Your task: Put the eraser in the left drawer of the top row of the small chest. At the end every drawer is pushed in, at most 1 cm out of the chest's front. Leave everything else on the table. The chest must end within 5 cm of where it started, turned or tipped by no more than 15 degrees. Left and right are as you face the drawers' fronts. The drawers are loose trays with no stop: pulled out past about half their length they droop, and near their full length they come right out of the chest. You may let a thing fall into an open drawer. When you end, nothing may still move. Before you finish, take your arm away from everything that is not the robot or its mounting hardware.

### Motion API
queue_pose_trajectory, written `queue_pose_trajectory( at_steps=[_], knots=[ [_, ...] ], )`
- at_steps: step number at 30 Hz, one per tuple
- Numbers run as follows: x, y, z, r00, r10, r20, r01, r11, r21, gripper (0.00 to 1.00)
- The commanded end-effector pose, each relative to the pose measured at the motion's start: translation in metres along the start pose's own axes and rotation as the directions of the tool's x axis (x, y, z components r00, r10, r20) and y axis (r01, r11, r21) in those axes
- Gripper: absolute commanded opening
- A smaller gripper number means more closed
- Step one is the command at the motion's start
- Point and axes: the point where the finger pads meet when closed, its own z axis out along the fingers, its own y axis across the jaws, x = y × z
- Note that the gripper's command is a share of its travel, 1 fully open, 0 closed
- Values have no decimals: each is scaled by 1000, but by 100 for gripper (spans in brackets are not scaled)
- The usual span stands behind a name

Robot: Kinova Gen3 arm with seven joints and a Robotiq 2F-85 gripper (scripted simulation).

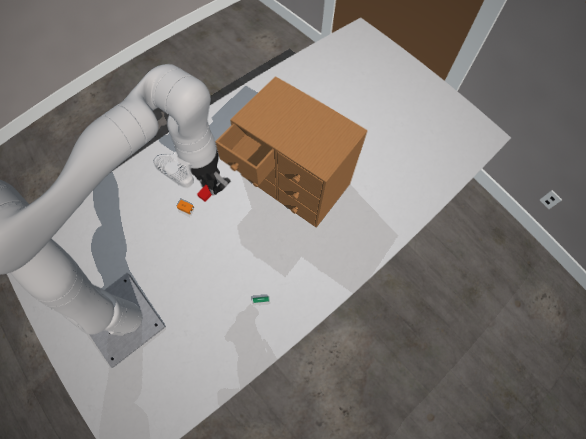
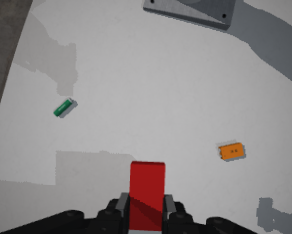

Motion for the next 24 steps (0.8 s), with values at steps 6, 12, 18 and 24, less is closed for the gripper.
queue_pose_trajectory(
  at_steps=[6, 12, 18, 24],
  knots=[
    [-1, -1, -1, 1000, 5, 30, -5, 1000, 5, 19],
    [-1, -1, -1, 998, 4, 63, -5, 1000, 5, 19],
    [0, -1, -1, 989, 4, 148, -4, 1000, 4, 19],
    [2, -1, 0, 964, 3, 266, -4, 1000, 4, 19]
  ],
)
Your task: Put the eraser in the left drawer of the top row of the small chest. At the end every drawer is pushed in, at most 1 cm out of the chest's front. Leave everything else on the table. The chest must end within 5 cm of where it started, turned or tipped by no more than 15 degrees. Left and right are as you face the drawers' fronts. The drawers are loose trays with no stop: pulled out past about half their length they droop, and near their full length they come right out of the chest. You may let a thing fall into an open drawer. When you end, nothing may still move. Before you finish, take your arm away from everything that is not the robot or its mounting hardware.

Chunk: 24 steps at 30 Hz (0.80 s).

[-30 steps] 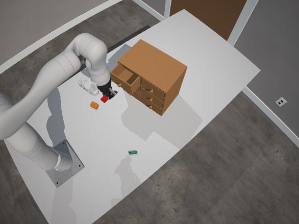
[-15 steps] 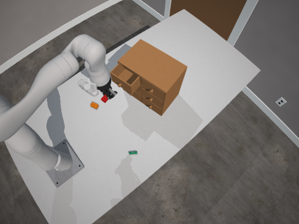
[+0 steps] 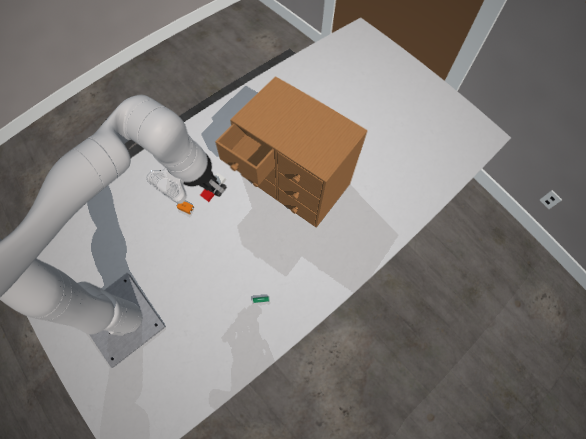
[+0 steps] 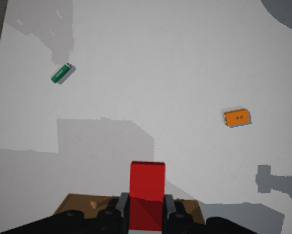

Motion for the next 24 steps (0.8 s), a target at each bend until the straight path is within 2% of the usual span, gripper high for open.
queue_pose_trajectory(
  at_steps=[1, 2, 9, 17, 19, 24],
  knots=[
    [3, 1, -6, 998, 0, 58, 0, 1000, -1, 19],
    [3, 1, -6, 998, 0, 58, 0, 1000, -1, 19],
    [5, 1, -5, 973, 0, 231, 1, 1000, -2, 19],
    [8, 2, -5, 905, -4, 425, 6, 1000, -4, 19],
    [8, 2, -5, 905, -4, 425, 6, 1000, -4, 19],
    [10, 3, -5, 850, -4, 527, 9, 1000, -7, 19]
  ],
)
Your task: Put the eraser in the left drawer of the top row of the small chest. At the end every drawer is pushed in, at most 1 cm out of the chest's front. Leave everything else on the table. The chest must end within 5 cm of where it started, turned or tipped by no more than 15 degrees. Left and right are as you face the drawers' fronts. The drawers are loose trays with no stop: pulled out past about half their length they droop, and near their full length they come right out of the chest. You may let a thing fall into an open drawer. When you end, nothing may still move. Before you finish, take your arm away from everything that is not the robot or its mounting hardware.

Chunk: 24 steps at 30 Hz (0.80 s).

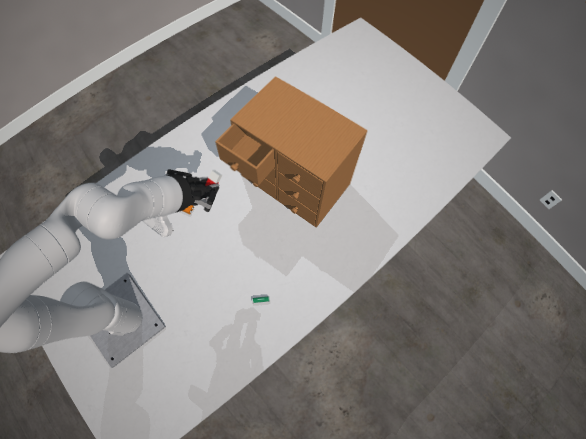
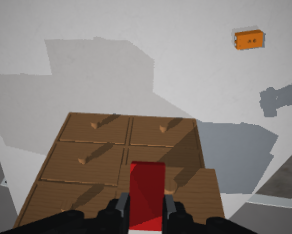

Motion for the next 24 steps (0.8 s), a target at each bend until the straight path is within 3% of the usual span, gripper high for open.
queue_pose_trajectory(
  at_steps=[1, 10, 24],
  knots=[
    [3, -3, -4, 997, 9, 72, -9, 1000, 4, 19],
    [5, -2, -5, 977, 7, 215, -8, 1000, 2, 19],
    [10, -4, -3, 956, 13, 293, -14, 1000, 3, 19]
  ],
)
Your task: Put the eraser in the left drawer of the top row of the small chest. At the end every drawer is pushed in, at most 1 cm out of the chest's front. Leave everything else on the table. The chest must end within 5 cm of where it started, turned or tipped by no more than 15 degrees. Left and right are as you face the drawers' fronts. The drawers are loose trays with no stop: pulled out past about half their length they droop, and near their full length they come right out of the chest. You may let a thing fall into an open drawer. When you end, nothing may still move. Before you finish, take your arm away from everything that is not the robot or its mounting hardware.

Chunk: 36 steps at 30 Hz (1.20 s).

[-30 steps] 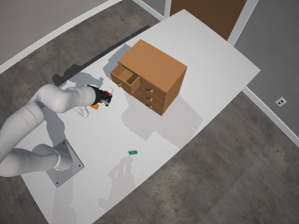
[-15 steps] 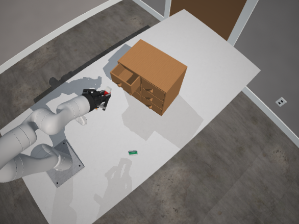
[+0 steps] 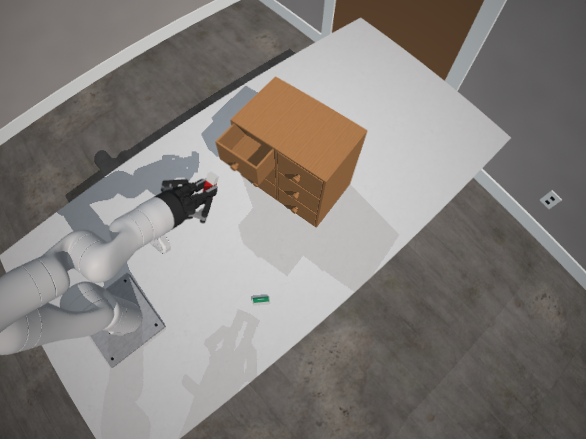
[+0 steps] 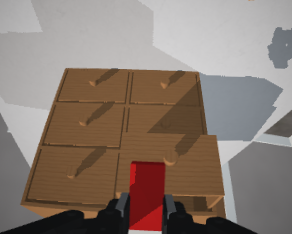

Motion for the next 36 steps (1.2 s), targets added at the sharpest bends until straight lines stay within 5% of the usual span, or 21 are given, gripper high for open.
queue_pose_trajectory(
  at_steps=[1, 22, 36],
  knots=[
    [4, -4, 0, 1000, -2, 8, 2, 1000, 9, 19],
    [2, -2, 2, 1000, -5, 17, 5, 1000, 4, 19],
    [-13, 0, 22, 999, -9, 30, 9, 1000, -3, 19]
  ],
)
